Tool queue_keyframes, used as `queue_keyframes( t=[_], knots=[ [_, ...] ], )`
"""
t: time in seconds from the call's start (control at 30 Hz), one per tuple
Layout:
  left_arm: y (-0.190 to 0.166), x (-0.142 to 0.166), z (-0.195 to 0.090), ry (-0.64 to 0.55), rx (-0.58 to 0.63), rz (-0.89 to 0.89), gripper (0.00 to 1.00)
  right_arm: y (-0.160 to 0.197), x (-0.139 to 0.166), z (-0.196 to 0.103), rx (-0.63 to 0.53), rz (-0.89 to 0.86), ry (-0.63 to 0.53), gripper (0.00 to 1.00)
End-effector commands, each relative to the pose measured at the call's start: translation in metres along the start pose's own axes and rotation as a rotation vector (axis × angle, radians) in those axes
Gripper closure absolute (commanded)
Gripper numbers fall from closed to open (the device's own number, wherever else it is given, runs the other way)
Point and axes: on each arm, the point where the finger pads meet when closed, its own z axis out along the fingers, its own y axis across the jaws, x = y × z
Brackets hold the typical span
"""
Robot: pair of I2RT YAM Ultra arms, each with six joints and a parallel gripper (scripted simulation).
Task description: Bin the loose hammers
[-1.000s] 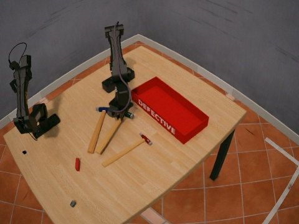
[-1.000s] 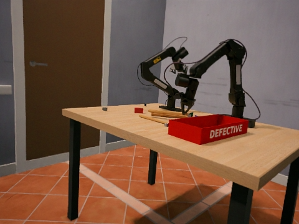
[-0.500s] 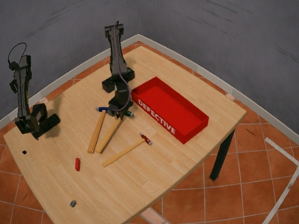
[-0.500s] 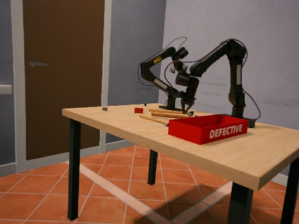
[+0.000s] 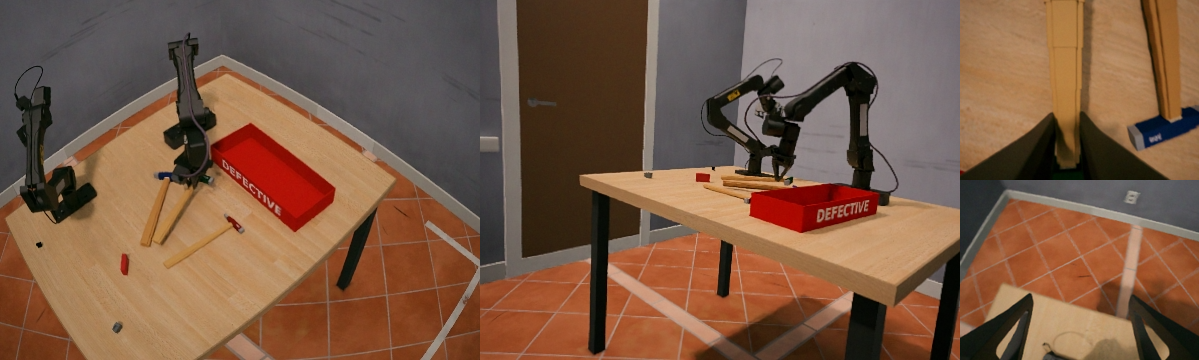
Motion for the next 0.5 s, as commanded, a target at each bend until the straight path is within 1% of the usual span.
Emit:
queue_keyframes(
  t=[0.0,0.1,0.17,0.2,0.27,0.47],
  knots=[
    [0.004,-0.017,-0.043,-0.063,-0.026,0.008,0.90,-0.050,-0.015,0.006,0.141,0.017,-0.026,0.00],
    [0.007,-0.021,-0.056,-0.084,-0.038,0.036,0.90,-0.099,-0.009,0.004,0.309,0.124,-0.017,0.00],
    [0.007,-0.021,-0.056,-0.084,-0.038,0.036,0.90,-0.099,-0.009,0.004,0.309,0.124,-0.017,0.00],
    [0.006,-0.016,-0.056,-0.080,-0.032,0.051,0.90,-0.117,-0.009,0.000,0.376,0.148,-0.025,0.00],
    [0.011,-0.006,-0.061,-0.087,-0.037,0.060,0.90,-0.154,-0.001,-0.008,0.500,0.225,-0.024,0.00],
    [0.019,0.025,-0.066,-0.077,-0.031,0.057,0.90,-0.225,0.027,-0.038,0.759,0.382,-0.030,0.00]
  ],
)
